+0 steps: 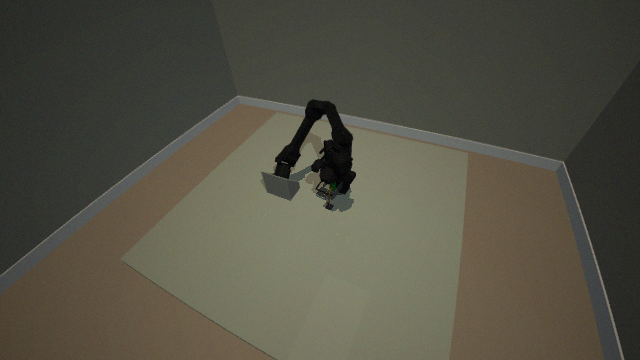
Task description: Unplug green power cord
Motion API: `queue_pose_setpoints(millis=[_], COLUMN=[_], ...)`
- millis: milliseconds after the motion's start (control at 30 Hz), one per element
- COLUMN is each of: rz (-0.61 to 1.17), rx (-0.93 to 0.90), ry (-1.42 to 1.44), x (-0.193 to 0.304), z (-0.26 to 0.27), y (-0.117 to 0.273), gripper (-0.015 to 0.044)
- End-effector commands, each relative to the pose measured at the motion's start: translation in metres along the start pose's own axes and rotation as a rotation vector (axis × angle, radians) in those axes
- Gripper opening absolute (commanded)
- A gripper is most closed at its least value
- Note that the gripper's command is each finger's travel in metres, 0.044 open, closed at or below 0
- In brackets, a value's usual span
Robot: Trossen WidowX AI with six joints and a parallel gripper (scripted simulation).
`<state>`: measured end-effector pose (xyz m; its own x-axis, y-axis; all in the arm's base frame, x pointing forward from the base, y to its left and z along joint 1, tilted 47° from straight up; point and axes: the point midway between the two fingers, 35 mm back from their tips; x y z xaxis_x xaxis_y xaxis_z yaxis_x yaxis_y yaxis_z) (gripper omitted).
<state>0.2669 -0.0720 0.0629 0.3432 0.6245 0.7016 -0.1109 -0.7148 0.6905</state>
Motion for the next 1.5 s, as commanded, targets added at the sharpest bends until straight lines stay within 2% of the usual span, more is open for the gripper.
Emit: queue_pose_setpoints(millis=[0, 133, 400, 1467], rz=[0.006, 0.0, 0.0, -0.002], rx=[0.003, 0.0, 0.0, -0.001], ry=[-0.008, 0.0, 0.0, -0.005], x=[0.0, 0.0, 0.0, -0.047], z=[-0.001, 0.0, 0.0, 0.01], y=[-0.003, 0.0, 0.0, 0.004], gripper=[0.016, 0.0055, 0.0002, 0.0])
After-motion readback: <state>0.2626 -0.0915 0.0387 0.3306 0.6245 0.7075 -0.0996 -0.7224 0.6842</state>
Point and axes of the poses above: the point midway between the two fingers, 35 mm back from their tips, its own y axis back along the fingers, its own z axis across the jaws, x = y × z, and after that the axes turned 11 degrees about -y, right-handed
